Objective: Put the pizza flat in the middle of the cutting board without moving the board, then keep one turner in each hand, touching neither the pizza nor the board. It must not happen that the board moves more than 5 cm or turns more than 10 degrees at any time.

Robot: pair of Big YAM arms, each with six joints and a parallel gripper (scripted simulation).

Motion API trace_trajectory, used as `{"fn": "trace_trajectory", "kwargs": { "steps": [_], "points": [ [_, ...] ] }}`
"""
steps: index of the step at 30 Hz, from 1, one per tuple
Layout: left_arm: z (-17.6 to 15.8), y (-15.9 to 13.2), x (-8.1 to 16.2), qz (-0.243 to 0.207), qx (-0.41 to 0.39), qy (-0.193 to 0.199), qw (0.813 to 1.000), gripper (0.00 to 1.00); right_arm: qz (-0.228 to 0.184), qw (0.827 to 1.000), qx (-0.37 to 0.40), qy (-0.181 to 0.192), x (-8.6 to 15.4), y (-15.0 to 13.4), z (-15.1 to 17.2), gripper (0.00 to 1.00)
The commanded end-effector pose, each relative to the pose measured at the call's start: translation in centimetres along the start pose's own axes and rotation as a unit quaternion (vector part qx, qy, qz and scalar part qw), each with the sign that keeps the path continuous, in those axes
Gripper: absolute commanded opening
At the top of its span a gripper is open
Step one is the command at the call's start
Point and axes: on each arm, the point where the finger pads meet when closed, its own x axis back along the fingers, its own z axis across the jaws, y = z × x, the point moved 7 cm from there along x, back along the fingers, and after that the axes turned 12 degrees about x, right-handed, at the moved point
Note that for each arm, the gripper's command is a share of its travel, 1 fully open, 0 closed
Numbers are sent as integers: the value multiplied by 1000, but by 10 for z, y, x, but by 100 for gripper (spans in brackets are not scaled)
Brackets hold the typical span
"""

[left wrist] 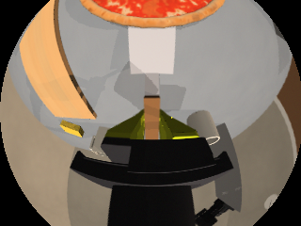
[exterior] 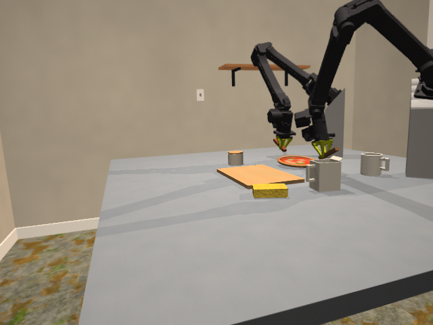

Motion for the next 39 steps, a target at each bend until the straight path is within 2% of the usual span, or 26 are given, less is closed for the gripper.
{"fn": "trace_trajectory", "kwargs": {
  "steps": [1,6,8,11,12,14,17,23,30,34,39],
  "points": [
    [-5,15,5,-7,5,1,1000,6,6,1000,14,4,6,-7,-2,6],
    [-8,24,9,-7,2,3,1000,6,4,1000,14,3,6,-7,-2,6],
    [-2,17,-5,1,6,-2,1000,6,4,1000,14,3,6,-7,-2,6],
    [0,17,-5,0,7,-2,1000,6,8,1000,-1,10,13,2,1,6],
    [5,6,3,-6,8,-1,1000,6,10,1000,-2,12,14,3,1,6],
    [4,10,17,-22,-1,6,1000,6,15,1000,-5,15,17,6,3,6],
    [4,10,17,-23,4,5,1000,6,15,1000,-5,16,17,6,4,6],
    [10,6,36,-42,6,4,999,6,27,999,-6,17,24,13,2,6],
    [1,-1,38,-59,-2,3,998,6,43,999,-4,19,31,18,0,6],
    [2,-2,40,-60,-2,1,998,6,47,999,1,18,31,16,-2,6],
    [11,-7,51,-72,-3,-1,997,6,56,998,-8,26,41,27,5,6]
  ]
}}
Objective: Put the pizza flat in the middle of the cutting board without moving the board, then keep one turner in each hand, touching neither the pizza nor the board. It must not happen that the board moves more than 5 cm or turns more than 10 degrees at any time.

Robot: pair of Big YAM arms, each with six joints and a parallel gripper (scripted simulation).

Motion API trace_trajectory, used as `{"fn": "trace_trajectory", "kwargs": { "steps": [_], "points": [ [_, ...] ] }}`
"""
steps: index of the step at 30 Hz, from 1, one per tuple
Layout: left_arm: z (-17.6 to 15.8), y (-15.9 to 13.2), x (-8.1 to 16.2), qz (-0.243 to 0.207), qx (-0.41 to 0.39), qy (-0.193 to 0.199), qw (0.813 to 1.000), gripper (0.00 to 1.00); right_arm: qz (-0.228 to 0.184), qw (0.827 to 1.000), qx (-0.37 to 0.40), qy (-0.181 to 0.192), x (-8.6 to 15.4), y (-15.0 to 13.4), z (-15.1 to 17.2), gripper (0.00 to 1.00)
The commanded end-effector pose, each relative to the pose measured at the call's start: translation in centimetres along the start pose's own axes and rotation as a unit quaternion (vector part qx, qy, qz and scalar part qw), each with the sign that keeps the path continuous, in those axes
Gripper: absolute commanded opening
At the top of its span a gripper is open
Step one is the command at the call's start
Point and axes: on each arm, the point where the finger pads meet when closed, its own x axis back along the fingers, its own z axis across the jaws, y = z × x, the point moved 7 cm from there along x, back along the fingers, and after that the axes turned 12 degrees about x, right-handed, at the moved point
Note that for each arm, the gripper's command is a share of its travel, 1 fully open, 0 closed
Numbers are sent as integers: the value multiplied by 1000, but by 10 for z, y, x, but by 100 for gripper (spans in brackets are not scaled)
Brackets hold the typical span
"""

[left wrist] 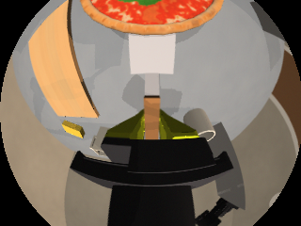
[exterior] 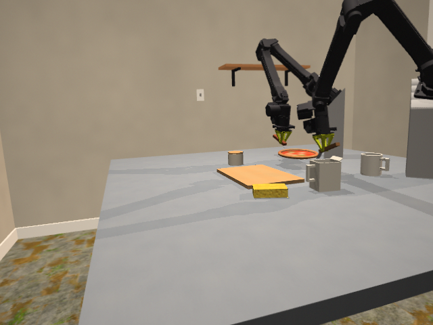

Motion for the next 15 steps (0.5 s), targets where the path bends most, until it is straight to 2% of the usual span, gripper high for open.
{"fn": "trace_trajectory", "kwargs": {
  "steps": [1,8,15],
  "points": [
    [16,7,27,-27,0,13,1000,6,6,1000,-11,20,15,8,14,6],
    [6,-1,30,-41,1,11,999,6,20,1000,-10,20,22,8,1,6],
    [9,-5,37,-49,-1,7,999,6,29,999,-12,25,29,16,11,6]
  ]
}}
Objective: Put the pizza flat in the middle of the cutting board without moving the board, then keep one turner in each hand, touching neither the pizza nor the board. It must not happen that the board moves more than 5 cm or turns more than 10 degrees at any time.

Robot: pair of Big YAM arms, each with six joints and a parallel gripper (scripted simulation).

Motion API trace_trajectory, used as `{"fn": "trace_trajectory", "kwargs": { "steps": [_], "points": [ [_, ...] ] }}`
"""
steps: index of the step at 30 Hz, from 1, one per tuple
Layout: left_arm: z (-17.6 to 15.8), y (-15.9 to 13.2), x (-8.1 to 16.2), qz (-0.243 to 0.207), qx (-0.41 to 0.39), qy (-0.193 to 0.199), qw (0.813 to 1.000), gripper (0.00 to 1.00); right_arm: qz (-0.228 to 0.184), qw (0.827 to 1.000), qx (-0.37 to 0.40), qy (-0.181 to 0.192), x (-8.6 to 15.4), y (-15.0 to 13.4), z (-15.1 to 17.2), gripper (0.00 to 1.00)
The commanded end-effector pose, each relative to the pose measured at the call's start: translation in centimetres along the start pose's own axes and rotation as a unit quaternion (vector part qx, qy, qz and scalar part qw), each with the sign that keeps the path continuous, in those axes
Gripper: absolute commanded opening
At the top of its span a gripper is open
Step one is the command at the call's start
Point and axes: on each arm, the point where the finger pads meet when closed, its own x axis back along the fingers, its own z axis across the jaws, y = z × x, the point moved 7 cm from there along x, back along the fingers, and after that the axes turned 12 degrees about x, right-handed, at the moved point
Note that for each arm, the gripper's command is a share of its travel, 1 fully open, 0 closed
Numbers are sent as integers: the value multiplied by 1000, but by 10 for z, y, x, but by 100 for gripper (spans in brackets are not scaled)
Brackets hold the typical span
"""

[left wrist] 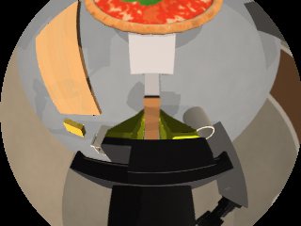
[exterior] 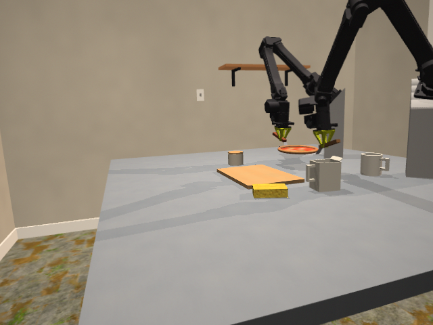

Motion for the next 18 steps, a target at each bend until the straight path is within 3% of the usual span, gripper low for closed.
{"fn": "trace_trajectory", "kwargs": {
  "steps": [1,9,18],
  "points": [
    [7,4,21,-26,-2,9,1000,6,7,1000,-12,21,16,8,15,6],
    [8,0,31,-44,2,9,999,6,22,1000,-10,19,21,10,1,6],
    [6,-7,39,-52,-7,1,999,6,34,999,-16,25,31,22,12,6]
  ]
}}
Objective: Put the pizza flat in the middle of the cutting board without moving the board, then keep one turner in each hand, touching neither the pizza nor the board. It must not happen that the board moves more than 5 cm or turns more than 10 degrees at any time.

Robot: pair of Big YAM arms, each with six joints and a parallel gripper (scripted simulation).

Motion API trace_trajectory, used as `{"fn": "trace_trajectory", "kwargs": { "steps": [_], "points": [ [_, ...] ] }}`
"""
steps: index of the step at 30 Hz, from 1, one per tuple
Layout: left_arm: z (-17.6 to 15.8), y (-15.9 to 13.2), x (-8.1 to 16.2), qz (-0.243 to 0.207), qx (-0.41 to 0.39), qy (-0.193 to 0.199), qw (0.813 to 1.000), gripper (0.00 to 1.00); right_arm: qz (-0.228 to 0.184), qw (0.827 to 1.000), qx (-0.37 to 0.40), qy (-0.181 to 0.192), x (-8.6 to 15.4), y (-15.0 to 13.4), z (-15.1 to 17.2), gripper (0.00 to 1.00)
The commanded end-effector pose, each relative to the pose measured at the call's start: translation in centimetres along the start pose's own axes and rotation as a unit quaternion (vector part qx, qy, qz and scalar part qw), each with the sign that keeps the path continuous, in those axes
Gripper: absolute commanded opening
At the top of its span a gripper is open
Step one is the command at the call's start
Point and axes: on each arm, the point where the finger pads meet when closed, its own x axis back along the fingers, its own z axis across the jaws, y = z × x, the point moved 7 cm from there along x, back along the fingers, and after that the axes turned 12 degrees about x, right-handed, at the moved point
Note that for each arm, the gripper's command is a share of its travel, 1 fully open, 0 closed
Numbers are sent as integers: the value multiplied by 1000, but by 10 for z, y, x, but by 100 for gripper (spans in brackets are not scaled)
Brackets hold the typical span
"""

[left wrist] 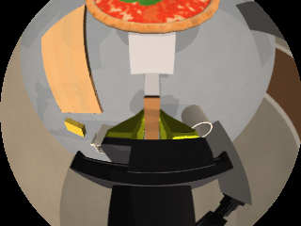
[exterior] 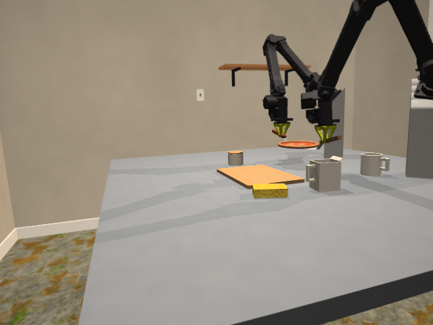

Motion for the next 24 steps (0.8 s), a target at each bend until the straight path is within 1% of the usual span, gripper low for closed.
{"fn": "trace_trajectory", "kwargs": {
  "steps": [1,2,3,5,8,10,13,14,17,18,19,20,22,23,24],
  "points": [
    [6,5,23,-25,-6,9,1000,6,2,1000,-15,18,13,12,14,6],
    [13,9,26,-30,-1,11,999,6,2,1000,-20,19,13,15,13,6],
    [8,5,26,-30,-3,10,999,6,6,1000,-22,20,15,15,12,6],
    [9,4,28,-37,1,12,999,6,17,1000,-9,20,19,7,5,6],
    [5,0,25,-39,0,9,999,6,23,999,-9,21,21,6,2,6],
    [5,-1,31,-44,-1,8,999,6,27,999,-9,23,24,7,2,6],
    [5,0,31,-45,-1,8,999,6,28,999,2,21,23,6,2,6],
    [11,2,34,-45,7,5,999,6,31,999,-3,29,28,12,11,6],
    [6,-5,37,-47,0,2,999,6,32,999,-10,31,30,14,16,6],
    [16,4,40,-52,8,7,999,6,32,999,-13,31,30,14,17,6],
    [19,5,39,-52,5,8,999,6,31,999,-13,34,29,14,17,6],
    [21,3,33,-50,13,7,999,6,31,999,-14,37,29,13,18,6],
    [5,-3,25,-40,-1,-1,999,6,32,999,-9,30,28,12,13,6],
    [2,-4,25,-37,-6,-3,999,6,34,999,-4,25,27,9,8,6],
    [30,-3,29,-42,6,3,999,6,36,999,-5,16,22,5,19,6]
  ]
}}
